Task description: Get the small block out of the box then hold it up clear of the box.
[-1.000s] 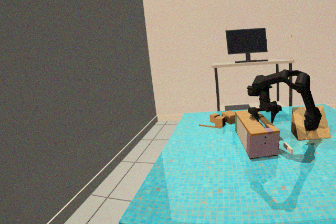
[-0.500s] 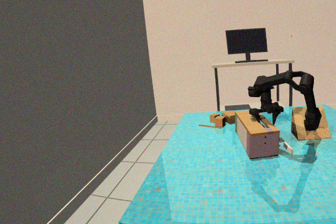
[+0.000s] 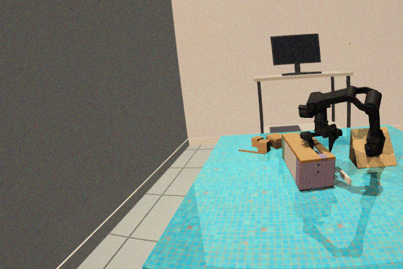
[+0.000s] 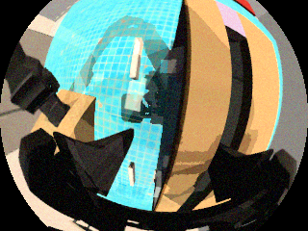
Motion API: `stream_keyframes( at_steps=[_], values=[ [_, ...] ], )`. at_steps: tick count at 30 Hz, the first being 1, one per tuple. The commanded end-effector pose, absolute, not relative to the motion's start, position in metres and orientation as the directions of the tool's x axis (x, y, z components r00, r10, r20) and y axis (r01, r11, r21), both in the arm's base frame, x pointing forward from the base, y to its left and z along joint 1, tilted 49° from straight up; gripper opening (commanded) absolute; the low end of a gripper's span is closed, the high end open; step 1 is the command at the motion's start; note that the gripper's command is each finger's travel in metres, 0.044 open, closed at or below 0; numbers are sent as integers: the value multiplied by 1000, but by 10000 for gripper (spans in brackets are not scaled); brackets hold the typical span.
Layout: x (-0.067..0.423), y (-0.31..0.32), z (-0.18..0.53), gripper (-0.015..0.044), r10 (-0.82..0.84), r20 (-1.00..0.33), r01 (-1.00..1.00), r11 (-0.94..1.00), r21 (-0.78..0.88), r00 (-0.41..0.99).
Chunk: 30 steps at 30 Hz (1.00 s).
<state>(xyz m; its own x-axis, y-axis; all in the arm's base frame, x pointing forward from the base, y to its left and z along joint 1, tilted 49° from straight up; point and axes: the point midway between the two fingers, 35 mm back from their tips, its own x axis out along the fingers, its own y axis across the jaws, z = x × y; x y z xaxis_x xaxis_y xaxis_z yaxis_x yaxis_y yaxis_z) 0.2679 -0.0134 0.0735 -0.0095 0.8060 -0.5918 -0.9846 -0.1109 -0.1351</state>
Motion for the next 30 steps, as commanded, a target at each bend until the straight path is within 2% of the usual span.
stream_keyframes(
  at_steps=[1, 30],
  values=[
    [265, -8, 78, 400, 810, -586, -986, -106, -127, -12],
    [258, 25, 114, 400, 811, -584, -986, -106, -126, -12]
  ],
)
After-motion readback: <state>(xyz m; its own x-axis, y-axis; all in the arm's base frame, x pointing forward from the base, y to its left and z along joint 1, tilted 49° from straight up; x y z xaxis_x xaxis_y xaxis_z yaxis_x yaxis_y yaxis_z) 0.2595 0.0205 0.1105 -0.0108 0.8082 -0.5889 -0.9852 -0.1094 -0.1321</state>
